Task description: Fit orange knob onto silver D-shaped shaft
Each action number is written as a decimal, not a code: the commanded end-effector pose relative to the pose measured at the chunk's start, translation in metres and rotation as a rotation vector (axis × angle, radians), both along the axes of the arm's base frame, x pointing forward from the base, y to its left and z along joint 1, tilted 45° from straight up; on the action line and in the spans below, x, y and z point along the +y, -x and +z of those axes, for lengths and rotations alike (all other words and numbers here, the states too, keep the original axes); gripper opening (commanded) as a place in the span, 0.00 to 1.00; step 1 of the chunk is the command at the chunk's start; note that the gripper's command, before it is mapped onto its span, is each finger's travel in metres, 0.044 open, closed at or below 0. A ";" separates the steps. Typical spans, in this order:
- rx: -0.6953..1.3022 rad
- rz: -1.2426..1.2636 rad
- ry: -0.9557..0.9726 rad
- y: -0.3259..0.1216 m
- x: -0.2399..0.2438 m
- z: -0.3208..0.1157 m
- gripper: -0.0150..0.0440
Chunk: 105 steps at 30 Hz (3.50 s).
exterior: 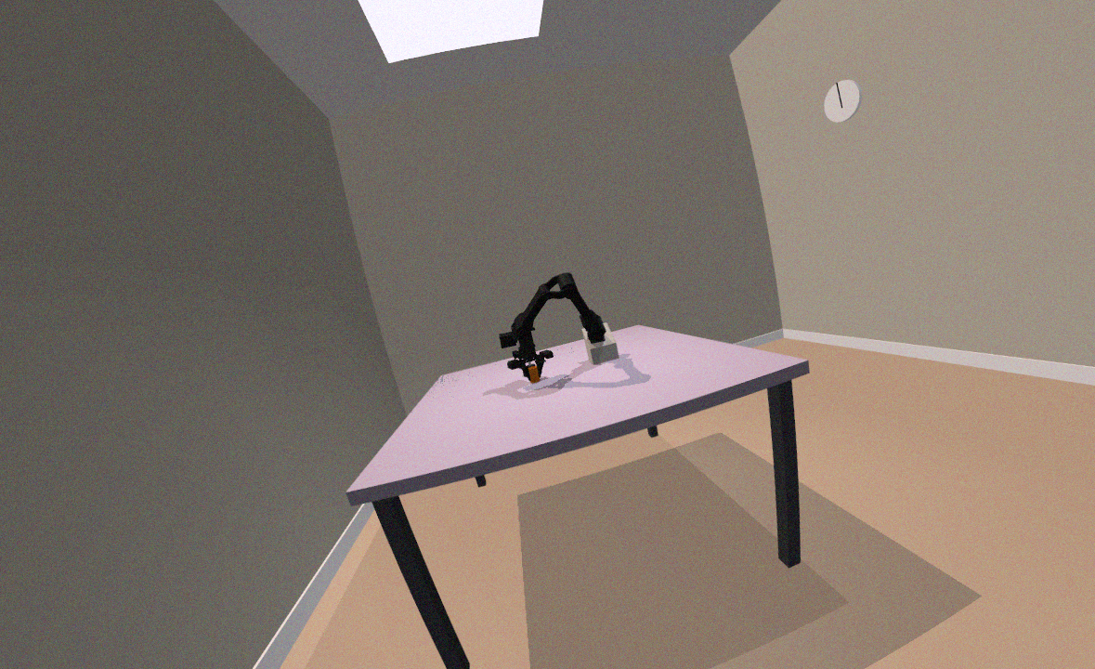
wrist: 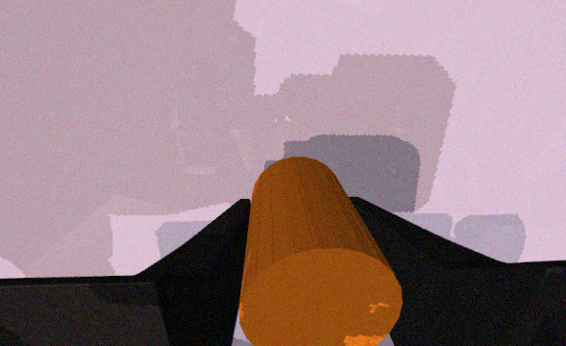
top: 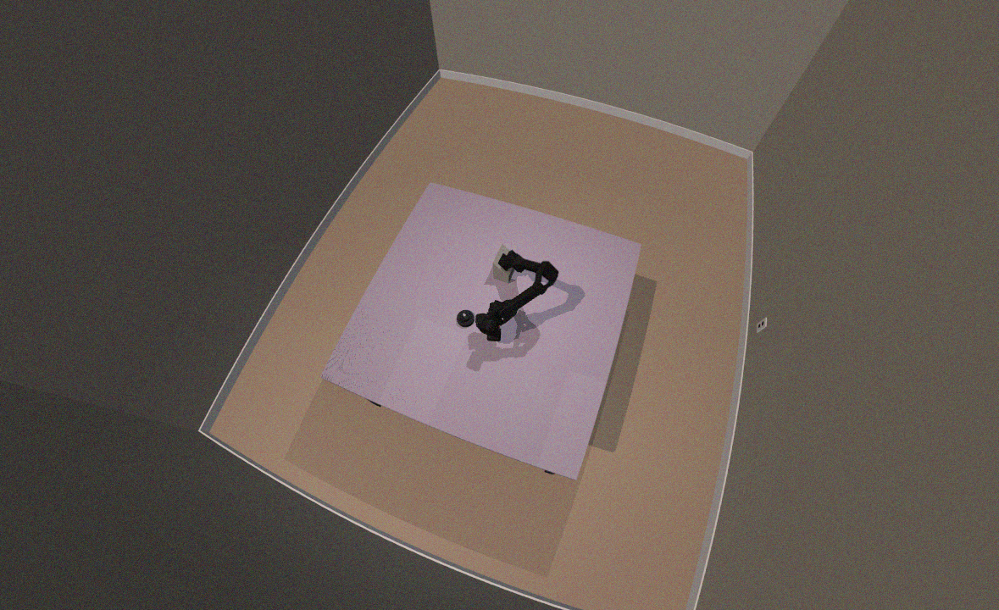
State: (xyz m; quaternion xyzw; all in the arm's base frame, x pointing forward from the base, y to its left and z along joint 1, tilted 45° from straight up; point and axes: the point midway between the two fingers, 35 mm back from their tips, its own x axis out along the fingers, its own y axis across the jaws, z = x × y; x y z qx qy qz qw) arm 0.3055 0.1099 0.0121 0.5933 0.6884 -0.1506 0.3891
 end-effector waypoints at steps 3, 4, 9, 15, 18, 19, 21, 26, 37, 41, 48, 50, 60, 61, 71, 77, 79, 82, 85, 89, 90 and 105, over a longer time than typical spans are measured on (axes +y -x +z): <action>-0.045 -0.009 0.009 -0.012 -0.019 0.017 0.25; -0.043 -0.009 0.010 -0.013 -0.022 0.020 0.25; -0.026 -0.008 0.015 -0.017 -0.038 0.037 0.25; -0.004 -0.005 0.015 -0.018 -0.057 0.062 0.25; 0.008 -0.004 0.013 -0.018 -0.067 0.075 0.25; 0.012 -0.004 0.012 -0.017 -0.070 0.079 0.25; 0.019 -0.003 0.009 -0.016 -0.076 0.088 0.25; 0.032 -0.001 0.002 -0.013 -0.087 0.104 0.25; -0.024 -0.061 -0.028 -0.007 -0.090 0.108 0.25; -0.069 -0.108 -0.052 -0.002 -0.094 0.113 0.25; -0.156 -0.199 -0.099 0.008 -0.103 0.122 0.25; -0.183 -0.226 -0.113 0.011 -0.106 0.125 0.25; -0.321 -0.368 -0.185 0.028 -0.119 0.141 0.25; -0.335 -0.382 -0.192 0.029 -0.120 0.143 0.25; -0.467 -0.519 -0.259 0.045 -0.133 0.158 0.25; -0.544 -0.594 -0.298 0.054 -0.139 0.167 0.25; -0.569 -0.615 -0.310 0.057 -0.141 0.169 0.25; -0.598 -0.637 -0.324 0.061 -0.143 0.172 0.25; -0.600 -0.638 -0.325 0.062 -0.143 0.172 0.25; -0.605 -0.644 -0.327 0.062 -0.143 0.172 0.25; -0.609 -0.648 -0.329 0.062 -0.143 0.171 0.25; -0.648 -0.697 -0.345 0.062 -0.143 0.168 0.25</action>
